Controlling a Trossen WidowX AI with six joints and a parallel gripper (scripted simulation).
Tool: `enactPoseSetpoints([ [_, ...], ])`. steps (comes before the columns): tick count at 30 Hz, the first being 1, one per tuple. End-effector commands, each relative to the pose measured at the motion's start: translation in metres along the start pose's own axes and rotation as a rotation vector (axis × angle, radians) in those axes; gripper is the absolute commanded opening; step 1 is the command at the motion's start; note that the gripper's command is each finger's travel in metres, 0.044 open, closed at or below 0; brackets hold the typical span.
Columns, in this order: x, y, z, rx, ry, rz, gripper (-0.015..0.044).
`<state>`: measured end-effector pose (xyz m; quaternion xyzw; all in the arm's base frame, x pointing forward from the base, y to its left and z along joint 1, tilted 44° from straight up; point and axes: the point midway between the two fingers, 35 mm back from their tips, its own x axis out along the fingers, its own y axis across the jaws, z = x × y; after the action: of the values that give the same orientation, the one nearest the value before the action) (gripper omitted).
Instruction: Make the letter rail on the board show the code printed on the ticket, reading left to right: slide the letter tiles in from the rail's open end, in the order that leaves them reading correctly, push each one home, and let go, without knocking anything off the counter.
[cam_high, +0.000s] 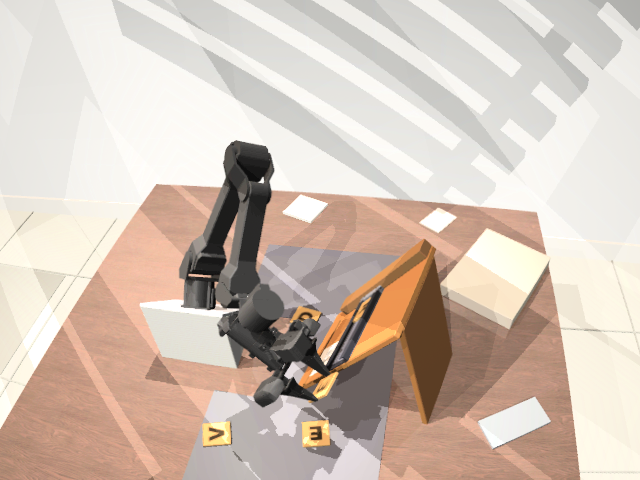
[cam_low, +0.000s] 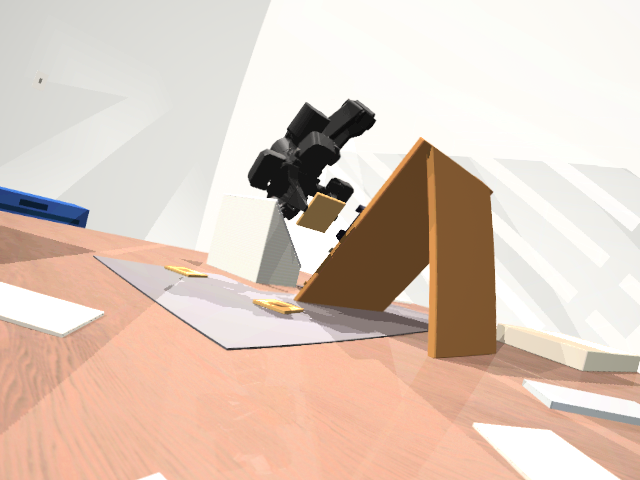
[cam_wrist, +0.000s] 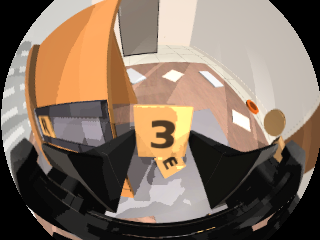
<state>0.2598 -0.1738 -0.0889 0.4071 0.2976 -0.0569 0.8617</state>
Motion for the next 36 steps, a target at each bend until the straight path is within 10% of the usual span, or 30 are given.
enactPoseSetpoints([
  [1,0.0,0.003,0.001,-0.002,-0.002,-0.002,0.0],
  [36,0.0,0.021,0.001,-0.001,-0.002,-0.001,0.0],
])
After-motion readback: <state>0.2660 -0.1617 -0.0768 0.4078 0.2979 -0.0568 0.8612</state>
